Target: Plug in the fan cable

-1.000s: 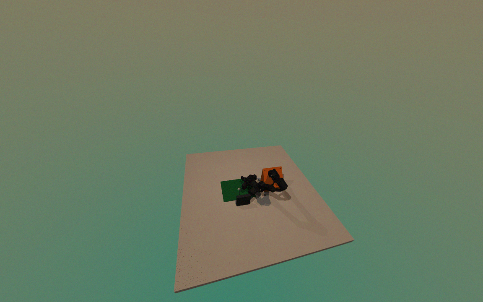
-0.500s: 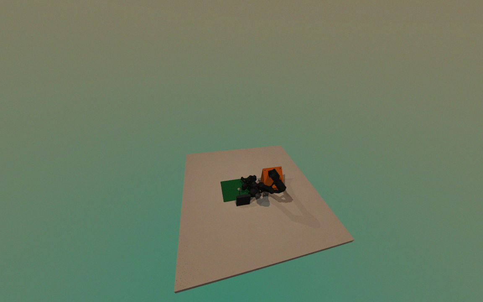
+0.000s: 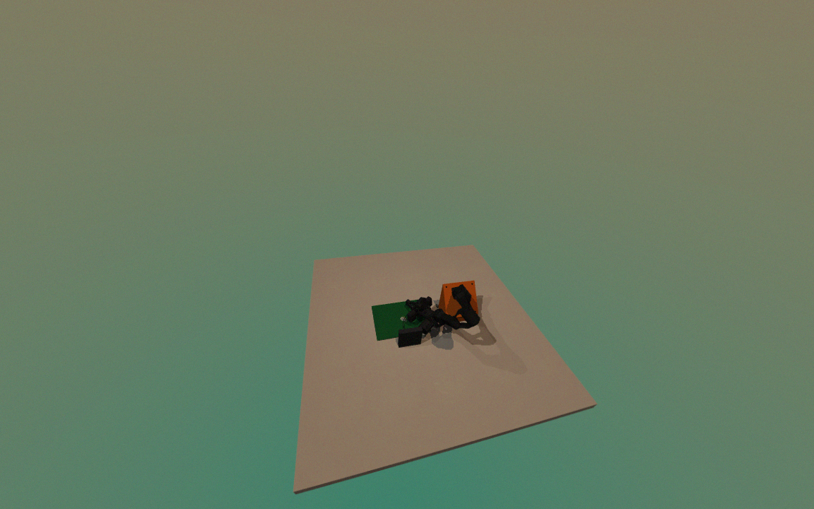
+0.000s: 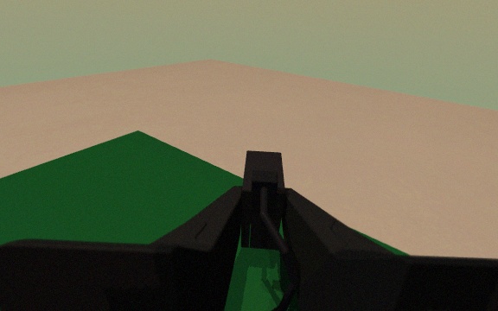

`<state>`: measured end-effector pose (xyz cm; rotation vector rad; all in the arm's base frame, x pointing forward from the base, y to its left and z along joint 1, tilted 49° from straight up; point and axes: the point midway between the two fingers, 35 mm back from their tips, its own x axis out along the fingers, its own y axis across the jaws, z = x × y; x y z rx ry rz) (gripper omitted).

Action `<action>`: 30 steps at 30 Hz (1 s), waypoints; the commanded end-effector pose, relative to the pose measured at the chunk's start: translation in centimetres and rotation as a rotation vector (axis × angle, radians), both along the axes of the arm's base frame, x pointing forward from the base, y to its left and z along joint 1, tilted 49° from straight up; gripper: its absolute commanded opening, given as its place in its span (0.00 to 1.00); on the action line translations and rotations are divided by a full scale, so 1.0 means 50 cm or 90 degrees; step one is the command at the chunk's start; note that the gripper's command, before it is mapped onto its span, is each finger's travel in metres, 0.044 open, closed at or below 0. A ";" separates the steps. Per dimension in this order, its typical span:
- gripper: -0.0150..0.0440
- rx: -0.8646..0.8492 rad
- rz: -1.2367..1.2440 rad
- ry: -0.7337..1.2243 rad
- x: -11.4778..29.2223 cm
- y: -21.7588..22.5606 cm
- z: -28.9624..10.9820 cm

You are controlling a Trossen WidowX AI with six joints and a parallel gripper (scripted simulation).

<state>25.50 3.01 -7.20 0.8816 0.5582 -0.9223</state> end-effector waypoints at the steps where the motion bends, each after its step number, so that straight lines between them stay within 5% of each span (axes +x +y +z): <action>1: 0.25 -0.003 -0.003 -0.001 0.000 0.004 -0.006; 30: 0.25 -0.003 -0.003 0.000 0.003 0.040 -0.039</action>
